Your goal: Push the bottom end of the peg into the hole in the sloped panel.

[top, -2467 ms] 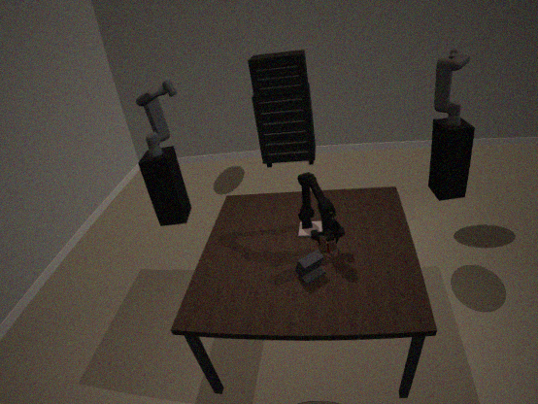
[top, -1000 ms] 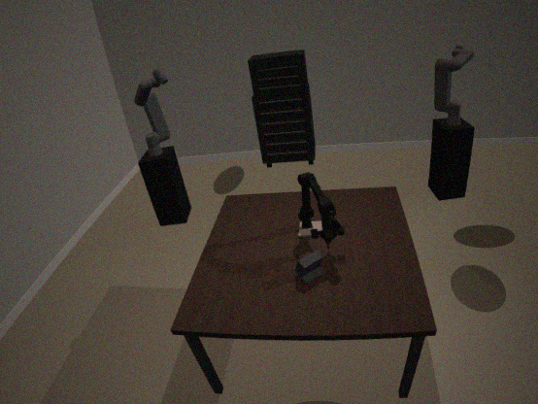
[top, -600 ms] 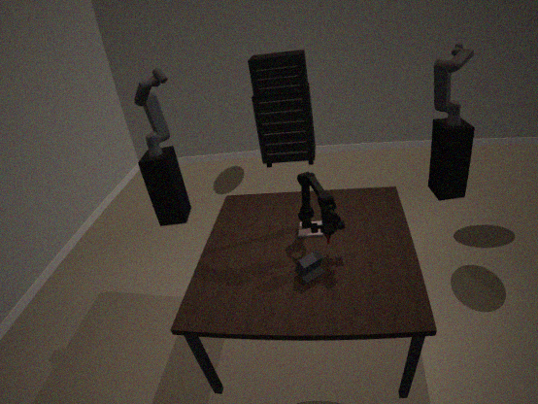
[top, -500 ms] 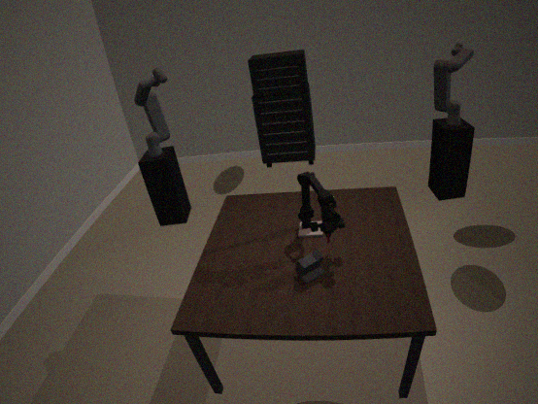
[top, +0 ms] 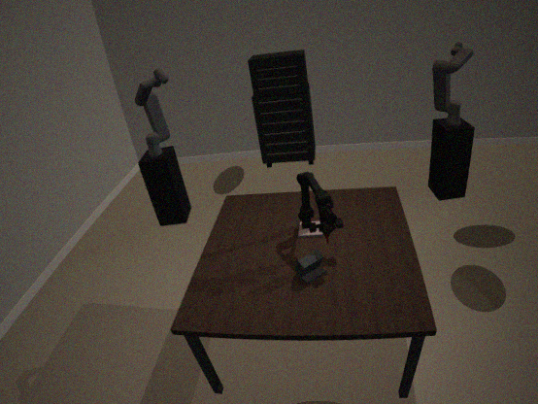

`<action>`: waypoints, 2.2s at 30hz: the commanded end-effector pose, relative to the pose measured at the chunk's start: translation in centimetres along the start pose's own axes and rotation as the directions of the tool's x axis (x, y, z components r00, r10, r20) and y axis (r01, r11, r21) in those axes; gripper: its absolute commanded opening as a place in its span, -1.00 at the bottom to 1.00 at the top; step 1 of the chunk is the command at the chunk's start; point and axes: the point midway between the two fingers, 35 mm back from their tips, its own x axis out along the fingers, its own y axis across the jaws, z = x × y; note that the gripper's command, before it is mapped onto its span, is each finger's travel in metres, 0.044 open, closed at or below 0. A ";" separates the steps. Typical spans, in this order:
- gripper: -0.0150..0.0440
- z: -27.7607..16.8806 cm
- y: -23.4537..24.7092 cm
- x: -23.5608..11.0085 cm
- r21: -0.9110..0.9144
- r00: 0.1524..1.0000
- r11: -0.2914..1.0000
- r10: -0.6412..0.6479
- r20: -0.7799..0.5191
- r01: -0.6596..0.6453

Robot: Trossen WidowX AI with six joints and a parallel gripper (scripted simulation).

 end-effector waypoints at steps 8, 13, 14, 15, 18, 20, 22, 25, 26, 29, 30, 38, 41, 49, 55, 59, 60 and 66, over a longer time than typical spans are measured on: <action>-0.49 0.4 -0.7 0.3 -0.020 0.998 0.998 0.056 0.006 -0.055; -0.49 0.6 -1.1 0.5 -0.028 0.997 0.996 0.080 0.011 -0.080; -0.49 0.6 -1.1 0.5 -0.030 0.996 0.996 0.085 0.012 -0.084; -0.49 0.7 -1.2 0.5 -0.032 0.996 0.995 0.090 0.013 -0.089; -0.49 0.8 -1.4 0.6 -0.038 0.994 0.994 0.104 0.017 -0.103; -0.49 0.9 -1.6 0.7 -0.042 0.993 0.993 0.114 0.020 -0.113; -0.49 1.0 -1.7 0.7 -0.045 0.992 0.991 0.123 0.022 -0.122; -0.49 1.1 -2.0 0.8 -0.051 0.990 0.989 0.137 0.027 -0.136; -0.49 1.1 -2.1 0.8 -0.053 0.989 0.989 0.142 0.029 -0.140; -0.49 1.2 -2.3 0.8 -0.060 0.987 0.986 0.156 0.034 -0.154; -0.49 1.3 -2.4 0.9 -0.062 0.986 0.985 0.161 0.036 -0.158; -0.49 1.6 -3.0 1.0 -0.079 0.979 0.978 0.197 0.052 -0.193; -0.49 1.7 -3.3 1.1 -0.086 0.976 0.975 0.210 0.059 -0.205; -0.49 2.0 -4.0 1.2 -0.106 0.966 0.966 0.245 0.079 -0.236; -0.49 2.2 -4.5 1.3 -0.121 0.958 0.959 0.270 0.095 -0.258; -0.49 2.3 -4.8 1.3 -0.132 0.952 0.953 0.286 0.107 -0.271; -0.49 2.3 -4.9 1.3 -0.135 0.951 0.952 0.290 0.110 -0.275; -0.49 2.5 -5.5 1.4 -0.152 0.941 0.944 0.313 0.129 -0.293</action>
